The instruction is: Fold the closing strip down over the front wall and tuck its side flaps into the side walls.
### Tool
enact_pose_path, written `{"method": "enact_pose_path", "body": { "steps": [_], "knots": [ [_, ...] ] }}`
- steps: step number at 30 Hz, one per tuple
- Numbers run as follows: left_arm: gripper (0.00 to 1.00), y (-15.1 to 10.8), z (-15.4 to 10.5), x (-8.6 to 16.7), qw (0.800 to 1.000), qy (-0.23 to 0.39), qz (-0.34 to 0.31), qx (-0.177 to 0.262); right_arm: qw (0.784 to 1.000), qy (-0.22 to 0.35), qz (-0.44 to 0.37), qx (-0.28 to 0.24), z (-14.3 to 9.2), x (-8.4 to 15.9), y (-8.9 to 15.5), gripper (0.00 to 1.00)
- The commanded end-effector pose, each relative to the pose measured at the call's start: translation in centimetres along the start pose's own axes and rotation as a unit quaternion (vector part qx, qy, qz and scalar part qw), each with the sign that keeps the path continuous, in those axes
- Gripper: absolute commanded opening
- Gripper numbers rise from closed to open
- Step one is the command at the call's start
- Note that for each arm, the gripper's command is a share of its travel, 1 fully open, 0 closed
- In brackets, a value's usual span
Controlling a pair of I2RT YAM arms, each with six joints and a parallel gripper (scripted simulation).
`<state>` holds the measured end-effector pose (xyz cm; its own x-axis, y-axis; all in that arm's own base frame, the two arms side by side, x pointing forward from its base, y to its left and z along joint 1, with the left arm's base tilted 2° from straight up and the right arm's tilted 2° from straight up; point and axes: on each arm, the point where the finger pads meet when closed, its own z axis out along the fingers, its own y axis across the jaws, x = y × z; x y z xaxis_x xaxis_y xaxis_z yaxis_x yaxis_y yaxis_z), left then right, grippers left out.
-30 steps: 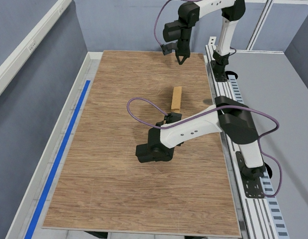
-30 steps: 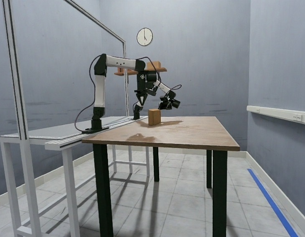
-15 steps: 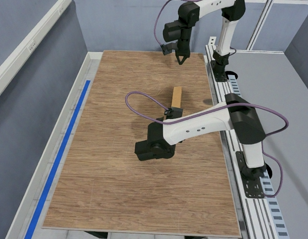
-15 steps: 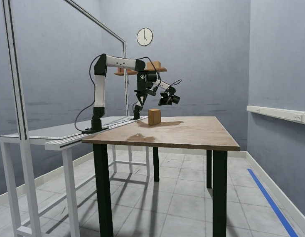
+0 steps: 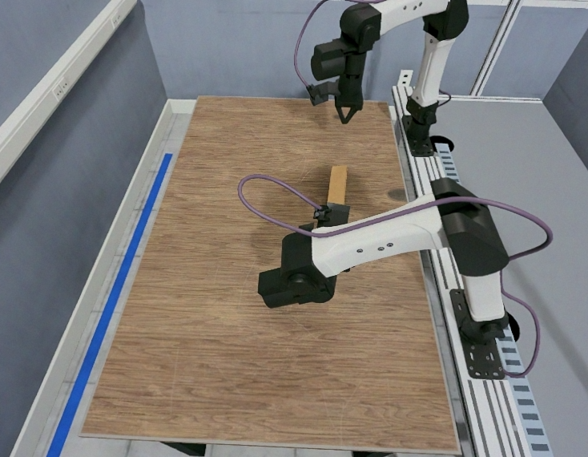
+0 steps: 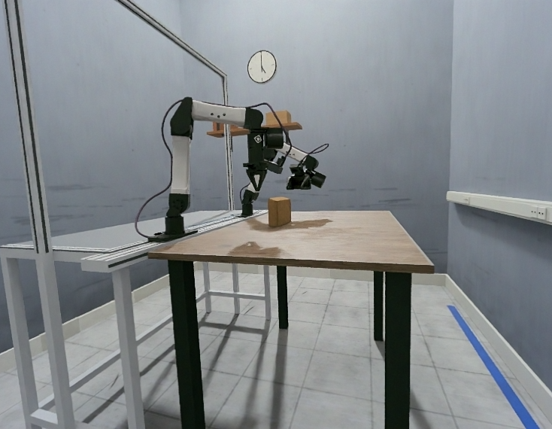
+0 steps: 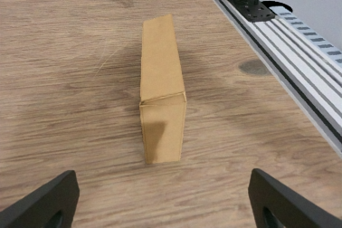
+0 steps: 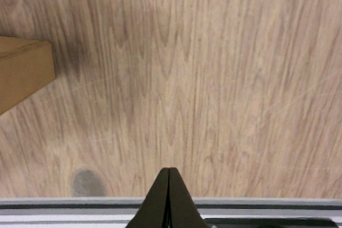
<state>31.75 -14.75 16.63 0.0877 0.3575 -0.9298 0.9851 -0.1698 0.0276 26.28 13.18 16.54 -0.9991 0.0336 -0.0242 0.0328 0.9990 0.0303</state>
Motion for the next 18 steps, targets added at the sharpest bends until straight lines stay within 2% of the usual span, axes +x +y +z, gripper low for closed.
{"method": "enact_pose_path", "body": {
  "steps": [1, 8, 10, 14, 18],
  "knots": [
    [0.80, -0.2, -0.4, -1.4, 1.000, -0.004, 0.015, 0.021, 1.000, -0.007, -0.003, -0.004, -0.4, -0.1, 0.0, 0.01],
    [0.80, -0.2, -0.4, -1.4, 1.000, -0.004, 0.015, 0.021, 1.000, -0.007, -0.003, -0.004, -0.4, -0.1, 0.0, 0.01],
    [0.80, 0.2, 0.2, -0.2, 1.000, -0.006, 0.013, 0.022, 1.000, -0.007, -0.003, -0.004, -0.4, -0.1, 0.0, 0.01],
    [0.80, -0.2, -0.5, -1.4, 1.000, -0.006, 0.014, 0.019, 1.000, -0.007, -0.003, -0.004, -0.4, -0.1, 0.0, 0.01],
    [0.80, -0.2, -0.5, -1.4, 1.000, -0.006, 0.014, 0.019, 1.000, -0.007, -0.003, -0.004, -0.4, -0.1, 0.0, 0.01]
  ]
}}
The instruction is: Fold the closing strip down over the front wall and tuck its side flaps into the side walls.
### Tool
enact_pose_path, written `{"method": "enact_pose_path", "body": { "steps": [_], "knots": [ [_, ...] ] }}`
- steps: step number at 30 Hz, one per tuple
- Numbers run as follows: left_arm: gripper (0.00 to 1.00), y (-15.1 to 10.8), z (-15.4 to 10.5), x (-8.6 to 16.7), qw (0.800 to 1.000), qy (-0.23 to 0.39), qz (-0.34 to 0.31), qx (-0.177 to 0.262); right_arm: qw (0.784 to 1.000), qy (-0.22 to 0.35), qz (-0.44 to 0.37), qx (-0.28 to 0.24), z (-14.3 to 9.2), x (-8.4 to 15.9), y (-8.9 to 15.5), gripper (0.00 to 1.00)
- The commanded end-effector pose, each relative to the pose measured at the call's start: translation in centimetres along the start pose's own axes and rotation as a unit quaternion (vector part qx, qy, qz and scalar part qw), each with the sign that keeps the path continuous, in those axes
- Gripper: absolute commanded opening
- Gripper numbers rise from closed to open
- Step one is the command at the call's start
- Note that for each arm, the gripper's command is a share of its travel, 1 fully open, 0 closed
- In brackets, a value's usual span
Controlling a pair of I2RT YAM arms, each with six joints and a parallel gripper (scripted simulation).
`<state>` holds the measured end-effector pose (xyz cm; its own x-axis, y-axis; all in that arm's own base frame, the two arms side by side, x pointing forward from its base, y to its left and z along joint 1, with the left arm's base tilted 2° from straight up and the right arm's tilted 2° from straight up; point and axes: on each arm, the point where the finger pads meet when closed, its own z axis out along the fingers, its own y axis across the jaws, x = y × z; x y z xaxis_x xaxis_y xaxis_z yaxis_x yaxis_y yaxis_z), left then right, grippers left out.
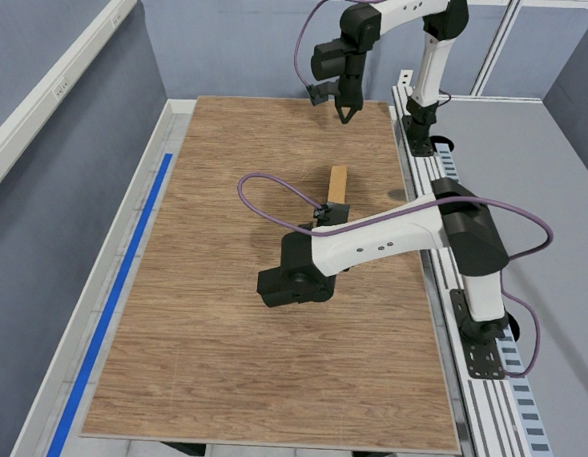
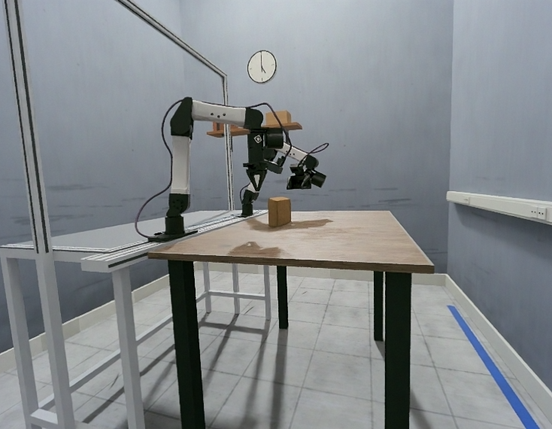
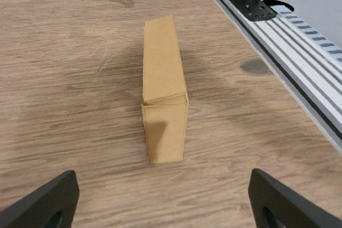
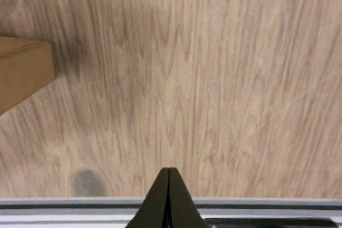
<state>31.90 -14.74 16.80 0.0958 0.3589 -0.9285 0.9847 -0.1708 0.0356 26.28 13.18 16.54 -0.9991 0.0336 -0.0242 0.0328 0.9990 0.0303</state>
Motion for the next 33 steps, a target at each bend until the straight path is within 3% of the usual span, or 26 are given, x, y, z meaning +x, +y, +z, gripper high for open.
{"method": "enact_pose_path", "body": {
  "steps": [1, 6, 29, 30, 33],
  "knots": [
    [0.80, -0.3, -0.4, -1.2, 1.000, -0.008, 0.010, 0.020, 1.000, -0.007, -0.003, -0.004, -0.4, -0.1, 0.0, 0.01],
    [0.80, 0.3, 0.2, -0.3, 1.000, -0.009, 0.011, 0.021, 1.000, -0.007, -0.003, -0.004, -0.4, -0.1, 0.0, 0.01],
    [0.80, -0.3, -0.5, -1.2, 1.000, -0.008, 0.010, 0.018, 1.000, -0.007, -0.003, -0.004, -0.4, -0.1, 0.0, 0.01],
    [0.01, -1.3, -1.0, -2.0, 1.000, 0.005, 0.005, 0.000, 1.000, -0.007, -0.003, -0.004, -0.4, -0.1, 0.0, 0.01],
    [0.01, -1.1, -0.7, -1.9, 0.999, 0.027, -0.025, -0.028, 1.000, -0.007, -0.003, -0.004, -0.4, -0.1, 0.0, 0.01]
  ]
}}
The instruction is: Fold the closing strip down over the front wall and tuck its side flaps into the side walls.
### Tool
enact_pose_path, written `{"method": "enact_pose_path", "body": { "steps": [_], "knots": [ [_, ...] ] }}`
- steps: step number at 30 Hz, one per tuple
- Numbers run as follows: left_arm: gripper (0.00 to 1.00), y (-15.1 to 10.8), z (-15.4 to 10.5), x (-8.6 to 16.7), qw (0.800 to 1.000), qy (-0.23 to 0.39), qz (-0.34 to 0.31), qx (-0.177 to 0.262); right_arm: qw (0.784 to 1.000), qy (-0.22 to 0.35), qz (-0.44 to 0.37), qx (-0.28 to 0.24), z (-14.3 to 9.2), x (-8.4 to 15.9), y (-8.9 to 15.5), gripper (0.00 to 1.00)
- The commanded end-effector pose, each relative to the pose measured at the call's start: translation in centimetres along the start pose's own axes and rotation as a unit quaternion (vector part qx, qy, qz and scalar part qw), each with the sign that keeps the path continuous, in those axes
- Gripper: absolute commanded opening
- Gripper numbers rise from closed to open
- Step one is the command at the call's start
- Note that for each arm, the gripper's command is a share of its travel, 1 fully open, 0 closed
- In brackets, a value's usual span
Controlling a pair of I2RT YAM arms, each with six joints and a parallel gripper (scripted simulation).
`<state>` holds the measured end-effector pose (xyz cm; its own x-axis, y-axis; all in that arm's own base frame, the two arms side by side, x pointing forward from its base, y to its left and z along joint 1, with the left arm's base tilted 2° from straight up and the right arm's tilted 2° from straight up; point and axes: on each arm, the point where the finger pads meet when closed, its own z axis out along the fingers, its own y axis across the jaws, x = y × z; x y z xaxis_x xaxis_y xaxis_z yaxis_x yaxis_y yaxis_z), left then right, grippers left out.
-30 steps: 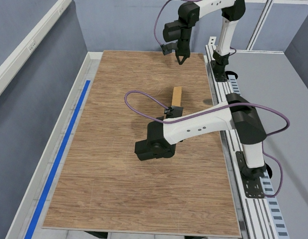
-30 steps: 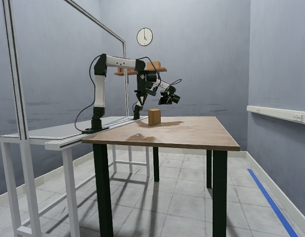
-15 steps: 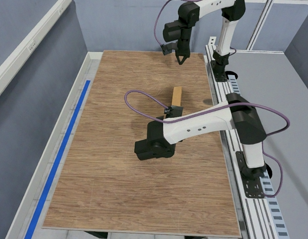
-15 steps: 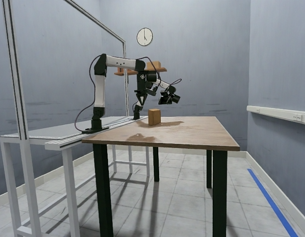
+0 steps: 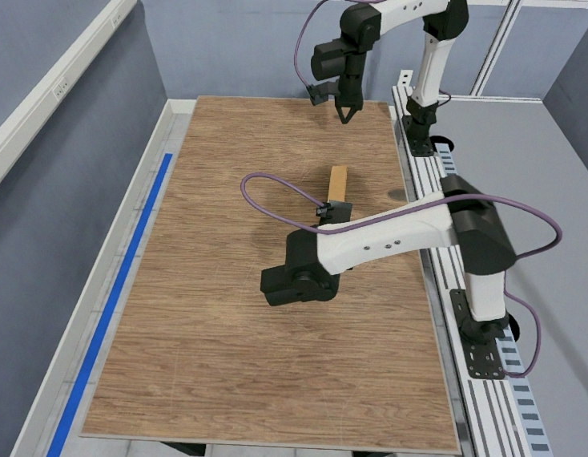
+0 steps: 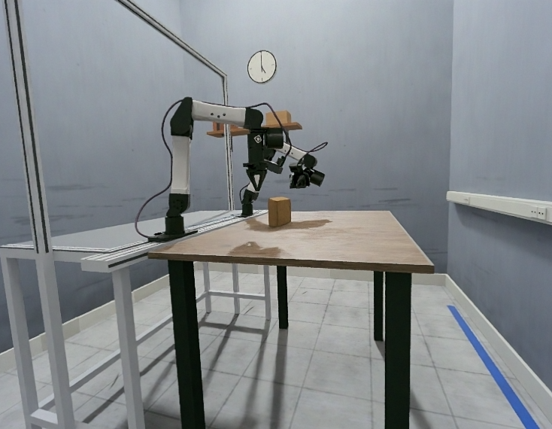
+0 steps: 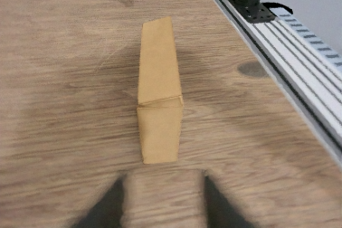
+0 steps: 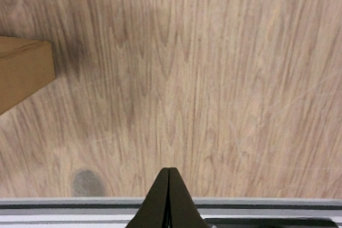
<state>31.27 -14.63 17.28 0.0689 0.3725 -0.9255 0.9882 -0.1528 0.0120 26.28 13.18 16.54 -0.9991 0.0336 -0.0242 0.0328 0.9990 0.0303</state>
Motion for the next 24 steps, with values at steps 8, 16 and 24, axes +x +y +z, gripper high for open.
{"method": "enact_pose_path", "body": {
  "steps": [8, 16, 24],
  "knots": [
    [0.01, -0.58, -0.26, -1.44, 0.993, 0.054, -0.082, -0.061, 1.000, -0.007, -0.003, -0.004, -0.39, -0.08, 0.00, 0.01],
    [0.01, -0.52, -0.32, -1.38, 0.981, 0.085, -0.151, -0.091, 1.000, -0.007, -0.003, -0.004, -0.39, -0.08, 0.00, 0.01],
    [0.01, -0.49, -0.33, -1.36, 0.963, 0.116, -0.210, -0.122, 1.000, -0.007, -0.003, -0.004, -0.39, -0.08, 0.00, 0.01]
  ]
}}
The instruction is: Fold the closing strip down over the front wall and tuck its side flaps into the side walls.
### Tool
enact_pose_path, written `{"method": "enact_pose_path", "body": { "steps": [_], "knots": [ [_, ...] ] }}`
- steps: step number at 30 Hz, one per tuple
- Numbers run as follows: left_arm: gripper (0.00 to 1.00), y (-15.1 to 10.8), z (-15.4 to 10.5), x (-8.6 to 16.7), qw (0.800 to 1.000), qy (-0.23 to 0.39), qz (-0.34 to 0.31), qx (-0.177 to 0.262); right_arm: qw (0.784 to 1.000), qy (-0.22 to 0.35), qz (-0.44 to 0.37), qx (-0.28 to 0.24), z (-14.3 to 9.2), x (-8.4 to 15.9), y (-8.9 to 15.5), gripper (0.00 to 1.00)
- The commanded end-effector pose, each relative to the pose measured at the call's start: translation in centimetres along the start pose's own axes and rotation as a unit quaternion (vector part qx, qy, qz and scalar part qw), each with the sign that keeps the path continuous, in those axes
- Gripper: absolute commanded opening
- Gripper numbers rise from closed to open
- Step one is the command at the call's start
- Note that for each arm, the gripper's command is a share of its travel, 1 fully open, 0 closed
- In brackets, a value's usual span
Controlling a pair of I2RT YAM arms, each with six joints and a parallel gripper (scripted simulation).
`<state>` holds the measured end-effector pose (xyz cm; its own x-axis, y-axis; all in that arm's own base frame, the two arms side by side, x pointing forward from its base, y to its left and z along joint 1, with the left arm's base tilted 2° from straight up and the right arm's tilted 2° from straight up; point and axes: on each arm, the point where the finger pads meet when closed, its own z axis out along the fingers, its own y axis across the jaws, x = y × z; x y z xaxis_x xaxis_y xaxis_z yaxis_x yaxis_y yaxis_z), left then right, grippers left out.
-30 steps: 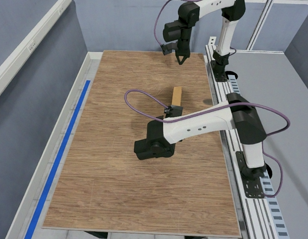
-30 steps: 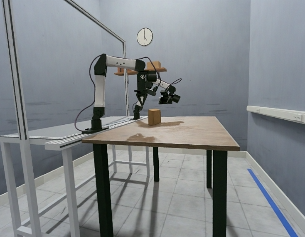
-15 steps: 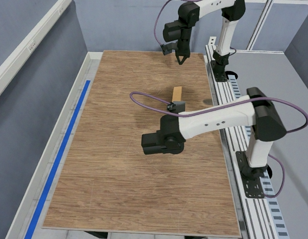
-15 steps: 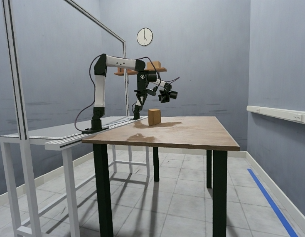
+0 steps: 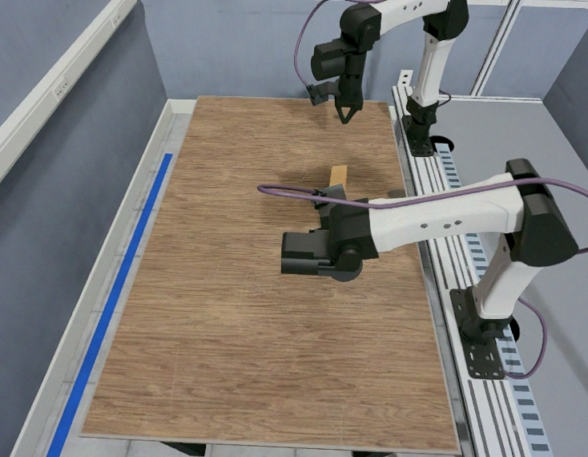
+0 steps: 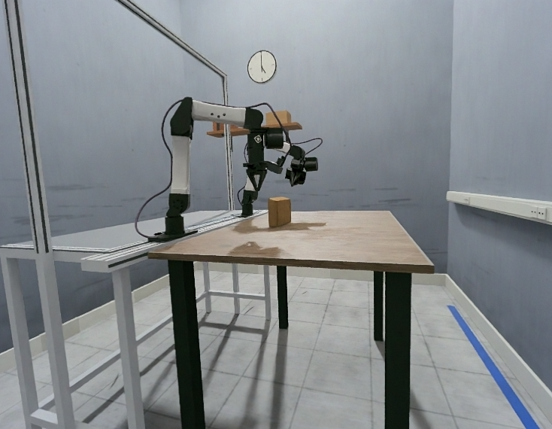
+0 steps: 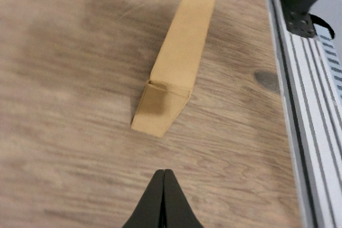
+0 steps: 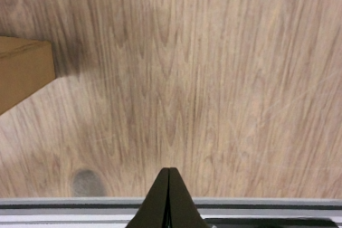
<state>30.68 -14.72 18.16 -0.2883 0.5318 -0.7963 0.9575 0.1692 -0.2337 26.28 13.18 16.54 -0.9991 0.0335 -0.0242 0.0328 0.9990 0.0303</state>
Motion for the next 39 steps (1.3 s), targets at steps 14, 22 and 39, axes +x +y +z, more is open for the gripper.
{"method": "enact_pose_path", "body": {
  "steps": [14, 22, 39],
  "knots": [
    [0.01, 0.3, -0.8, -1.4, 0.985, 0.070, -0.114, -0.109, 1.000, -0.007, -0.003, -0.004, -0.4, -0.1, 0.0, 0.01],
    [0.01, 0.1, -0.8, -1.5, 0.963, 0.105, -0.188, -0.160, 1.000, -0.007, -0.003, -0.004, -0.4, -0.1, 0.0, 0.01],
    [0.01, 0.6, 0.0, -0.4, 0.901, 0.175, -0.312, -0.244, 1.000, -0.007, -0.003, -0.004, -0.4, -0.1, 0.0, 0.01]
  ]
}}
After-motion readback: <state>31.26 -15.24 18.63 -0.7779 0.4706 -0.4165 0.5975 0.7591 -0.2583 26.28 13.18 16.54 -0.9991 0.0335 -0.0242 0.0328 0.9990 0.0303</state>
